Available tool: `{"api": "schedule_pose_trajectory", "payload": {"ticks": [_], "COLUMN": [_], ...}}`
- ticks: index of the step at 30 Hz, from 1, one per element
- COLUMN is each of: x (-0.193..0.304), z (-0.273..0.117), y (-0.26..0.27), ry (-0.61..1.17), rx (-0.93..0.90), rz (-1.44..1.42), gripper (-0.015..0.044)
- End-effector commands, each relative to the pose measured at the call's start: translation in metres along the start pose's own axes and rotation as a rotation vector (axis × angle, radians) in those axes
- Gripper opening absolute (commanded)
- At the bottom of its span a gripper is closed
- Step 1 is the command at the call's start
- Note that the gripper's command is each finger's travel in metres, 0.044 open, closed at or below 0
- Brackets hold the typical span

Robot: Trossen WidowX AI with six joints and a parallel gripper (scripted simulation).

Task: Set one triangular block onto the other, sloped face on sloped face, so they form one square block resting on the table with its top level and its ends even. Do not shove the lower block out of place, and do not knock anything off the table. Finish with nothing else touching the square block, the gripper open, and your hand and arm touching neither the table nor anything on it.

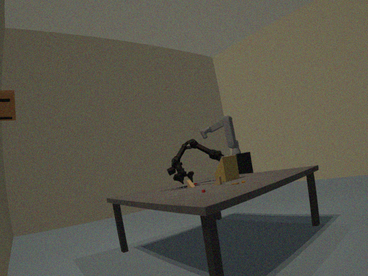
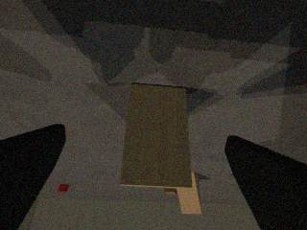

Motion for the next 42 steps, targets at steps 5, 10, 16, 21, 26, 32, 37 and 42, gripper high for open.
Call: {"api": "schedule_pose_trajectory", "payload": {"ticks": [5,10,16,21,26,32,37,42], "x": [0.002,0.003,0.004,0.004,0.004,0.004,0.004,0.004], "z": [0.017,0.025,0.034,0.038,0.038,0.038,0.038,0.038], "y": [-0.002,-0.002,-0.003,-0.004,-0.004,-0.004,-0.004,-0.004], "ry": [0.007,0.007,0.007,0.007,0.007,0.007,0.007,0.007], "rx": [0.011,0.011,0.012,0.012,0.012,0.012,0.012,0.012], "rz": [-0.005,-0.005,-0.005,-0.005,-0.005,-0.005,-0.005,-0.004], "gripper": [0.0440,0.0440,0.0440,0.0414,0.0282,0.0145,0.0111,0.0000]}}
Point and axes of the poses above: the point midway between the two fingers, 35 mm back from their tips, its own z axis out along the fingers, its own y axis across the jaws, x = y × z, the point moved 7 cm from there along -z, back along the fingers, and after that the axes turned 8 degrees about -z, right-handed, at the moved point
